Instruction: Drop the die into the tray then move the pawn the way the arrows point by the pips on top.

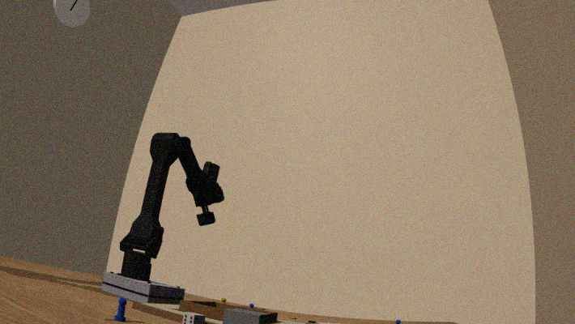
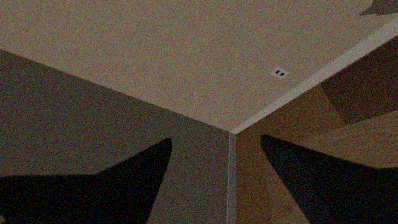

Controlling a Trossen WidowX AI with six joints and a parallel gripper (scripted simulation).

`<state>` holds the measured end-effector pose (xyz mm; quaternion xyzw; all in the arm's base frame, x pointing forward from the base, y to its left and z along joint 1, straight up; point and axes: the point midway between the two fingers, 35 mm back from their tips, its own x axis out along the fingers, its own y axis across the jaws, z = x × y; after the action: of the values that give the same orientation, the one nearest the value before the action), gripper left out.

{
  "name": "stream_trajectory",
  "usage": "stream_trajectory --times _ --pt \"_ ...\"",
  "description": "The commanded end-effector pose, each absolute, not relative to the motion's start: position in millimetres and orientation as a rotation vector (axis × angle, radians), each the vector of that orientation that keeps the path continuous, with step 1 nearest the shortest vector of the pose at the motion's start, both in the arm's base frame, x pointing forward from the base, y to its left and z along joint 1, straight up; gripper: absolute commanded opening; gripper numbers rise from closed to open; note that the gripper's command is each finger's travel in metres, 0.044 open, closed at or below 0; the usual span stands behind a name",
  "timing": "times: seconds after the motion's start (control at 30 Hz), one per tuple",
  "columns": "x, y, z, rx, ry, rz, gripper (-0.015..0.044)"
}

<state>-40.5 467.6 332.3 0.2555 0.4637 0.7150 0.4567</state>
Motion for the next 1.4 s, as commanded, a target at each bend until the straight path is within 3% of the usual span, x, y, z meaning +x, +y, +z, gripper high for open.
stream_trajectory --times 0.0,0.13,0.47,0.8,1.07,1.37 --pt "-38 468 332 0.629 1.139 1.756 0.0374" --pt "19 471 316 0.610 1.061 1.624 0.0275" --pt "187 436 264 0.517 0.908 1.213 0.0275" --pt "326 332 212 0.403 0.852 0.801 0.0275" --pt "396 218 177 0.288 0.847 0.522 0.0275" --pt "425 68 131 0.203 0.959 0.203 0.0275"
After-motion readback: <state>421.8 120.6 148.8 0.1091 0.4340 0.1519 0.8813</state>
